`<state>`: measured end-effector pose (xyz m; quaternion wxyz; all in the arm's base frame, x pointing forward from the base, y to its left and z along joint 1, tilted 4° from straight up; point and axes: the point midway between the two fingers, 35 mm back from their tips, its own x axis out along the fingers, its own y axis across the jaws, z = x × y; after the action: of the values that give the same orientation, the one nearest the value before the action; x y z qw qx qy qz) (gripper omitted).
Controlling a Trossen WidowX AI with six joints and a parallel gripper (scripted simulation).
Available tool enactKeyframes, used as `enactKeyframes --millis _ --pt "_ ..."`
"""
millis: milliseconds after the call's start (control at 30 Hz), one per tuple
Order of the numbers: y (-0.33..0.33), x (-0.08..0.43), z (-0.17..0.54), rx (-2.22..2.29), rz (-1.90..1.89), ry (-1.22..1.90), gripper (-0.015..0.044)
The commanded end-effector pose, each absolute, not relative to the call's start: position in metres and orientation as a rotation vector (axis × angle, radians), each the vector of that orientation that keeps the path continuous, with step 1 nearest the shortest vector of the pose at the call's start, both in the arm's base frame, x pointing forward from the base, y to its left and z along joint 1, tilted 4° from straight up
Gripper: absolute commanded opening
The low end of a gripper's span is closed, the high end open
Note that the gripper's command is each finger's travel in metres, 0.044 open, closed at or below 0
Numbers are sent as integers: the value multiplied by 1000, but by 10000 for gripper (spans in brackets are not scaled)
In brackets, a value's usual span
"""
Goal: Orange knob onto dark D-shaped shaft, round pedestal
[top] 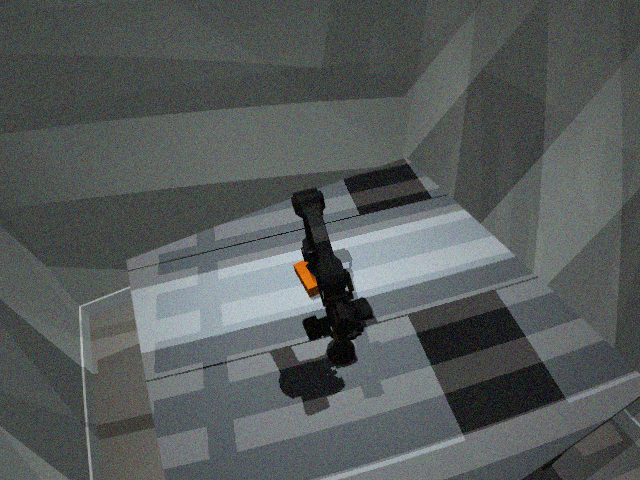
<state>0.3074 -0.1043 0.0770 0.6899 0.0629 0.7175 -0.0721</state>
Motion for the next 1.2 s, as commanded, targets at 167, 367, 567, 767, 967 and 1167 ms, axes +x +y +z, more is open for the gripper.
enactKeyframes --millis 167,367,567,767,967,1167 --pt "-109 310 64 130 -161 1597 0" --pt "-109 309 51 130 -161 1597 0" --pt "-109 310 55 133 -164 1597 0" --pt "-111 310 54 133 -164 1597 0" --pt "-110 309 52 133 -164 1597 0" --pt "-110 310 52 133 -164 1597 0"
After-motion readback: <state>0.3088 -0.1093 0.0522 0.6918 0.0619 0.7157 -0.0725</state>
